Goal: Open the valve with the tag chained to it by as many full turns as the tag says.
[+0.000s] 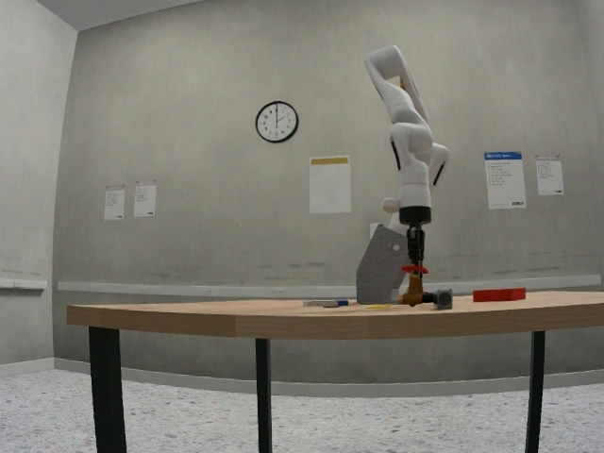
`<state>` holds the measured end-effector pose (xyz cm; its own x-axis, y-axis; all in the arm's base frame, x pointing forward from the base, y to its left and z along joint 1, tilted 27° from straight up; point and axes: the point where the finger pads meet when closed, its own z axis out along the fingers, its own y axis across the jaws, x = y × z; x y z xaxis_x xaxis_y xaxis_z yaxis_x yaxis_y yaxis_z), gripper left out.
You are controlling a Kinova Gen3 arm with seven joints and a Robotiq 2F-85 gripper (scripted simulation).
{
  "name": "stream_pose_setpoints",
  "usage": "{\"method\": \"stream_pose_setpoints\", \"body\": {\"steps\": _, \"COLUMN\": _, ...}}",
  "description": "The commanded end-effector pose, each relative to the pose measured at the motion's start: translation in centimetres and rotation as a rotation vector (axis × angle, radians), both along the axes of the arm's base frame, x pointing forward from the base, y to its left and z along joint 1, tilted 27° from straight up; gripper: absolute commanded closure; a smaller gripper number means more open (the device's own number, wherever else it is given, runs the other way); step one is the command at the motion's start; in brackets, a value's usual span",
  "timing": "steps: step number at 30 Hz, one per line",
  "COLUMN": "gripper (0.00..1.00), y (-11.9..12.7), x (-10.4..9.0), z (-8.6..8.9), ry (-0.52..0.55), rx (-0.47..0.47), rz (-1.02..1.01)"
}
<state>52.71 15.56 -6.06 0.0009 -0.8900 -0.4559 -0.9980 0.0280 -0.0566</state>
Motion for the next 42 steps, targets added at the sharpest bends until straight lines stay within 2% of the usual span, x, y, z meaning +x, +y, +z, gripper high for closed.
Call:
{"method": "stream_pose_setpoints", "body": {"steps": 1, "gripper": 0.48, "y": -0.09, "x": 0.07, "z": 0.04, "ry": -0.008, "rx": -0.002, "rz": 0.012}}
{"method": "stream_pose_setpoints", "body": {"steps": 11, "gripper": 0.48, "y": -0.09, "x": 0.07, "z": 0.04, "ry": -0.013, "rx": -0.002, "rz": 0.023}}
{"method": "stream_pose_setpoints", "body": {"steps": 12, "gripper": 0.00, "y": -0.09, "x": 0.07, "z": 0.04, "ry": -0.013, "rx": -0.002, "rz": 0.023}}
{"method": "stream_pose_setpoints", "body": {"steps": 42, "gripper": 0.00, "y": -0.09, "x": 0.07, "z": 0.04, "ry": -0.011, "rx": -0.002, "rz": 0.018}}
